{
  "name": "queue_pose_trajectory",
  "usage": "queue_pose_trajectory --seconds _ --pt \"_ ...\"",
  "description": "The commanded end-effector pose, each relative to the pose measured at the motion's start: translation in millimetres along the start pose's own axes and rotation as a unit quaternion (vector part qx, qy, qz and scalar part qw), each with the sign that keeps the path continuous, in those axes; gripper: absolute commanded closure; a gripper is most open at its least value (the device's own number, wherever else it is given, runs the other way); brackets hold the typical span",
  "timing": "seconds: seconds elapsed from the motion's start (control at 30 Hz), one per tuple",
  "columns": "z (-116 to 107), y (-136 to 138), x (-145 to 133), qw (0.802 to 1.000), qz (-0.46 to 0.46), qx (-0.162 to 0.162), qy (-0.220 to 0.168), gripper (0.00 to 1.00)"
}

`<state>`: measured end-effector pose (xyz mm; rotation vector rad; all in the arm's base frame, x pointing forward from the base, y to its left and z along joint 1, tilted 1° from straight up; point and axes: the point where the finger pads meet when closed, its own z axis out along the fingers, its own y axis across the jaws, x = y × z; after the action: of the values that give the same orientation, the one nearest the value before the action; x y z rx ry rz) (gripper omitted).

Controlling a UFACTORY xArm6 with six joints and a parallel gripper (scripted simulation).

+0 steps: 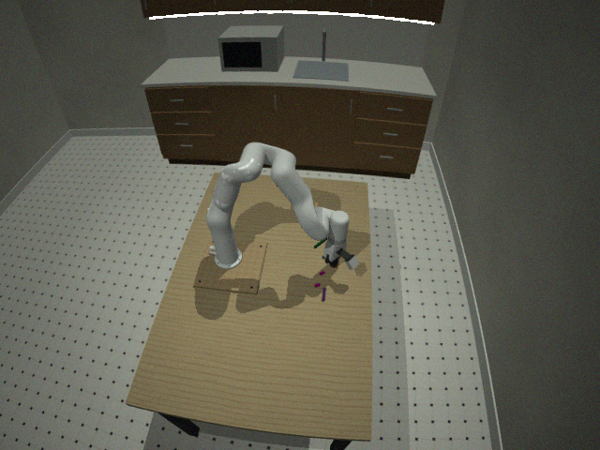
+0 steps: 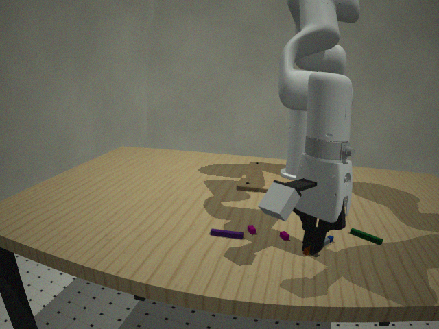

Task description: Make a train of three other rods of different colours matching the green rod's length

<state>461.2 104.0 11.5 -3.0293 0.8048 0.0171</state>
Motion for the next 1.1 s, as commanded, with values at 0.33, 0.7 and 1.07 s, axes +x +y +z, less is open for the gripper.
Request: queue_pose_trajectory --seconds 0.33,0.7,1.07 --pt "-1.6 -1.1 1.2 1.0 0.0 0.001 0.002 0.88" --pt "-1.6 -1.1 1.2 1.0 0.0 0.001 0.002 0.76" --pt "-3.4 -1.1 1.2 1.0 0.0 0.001 0.002 0.76"
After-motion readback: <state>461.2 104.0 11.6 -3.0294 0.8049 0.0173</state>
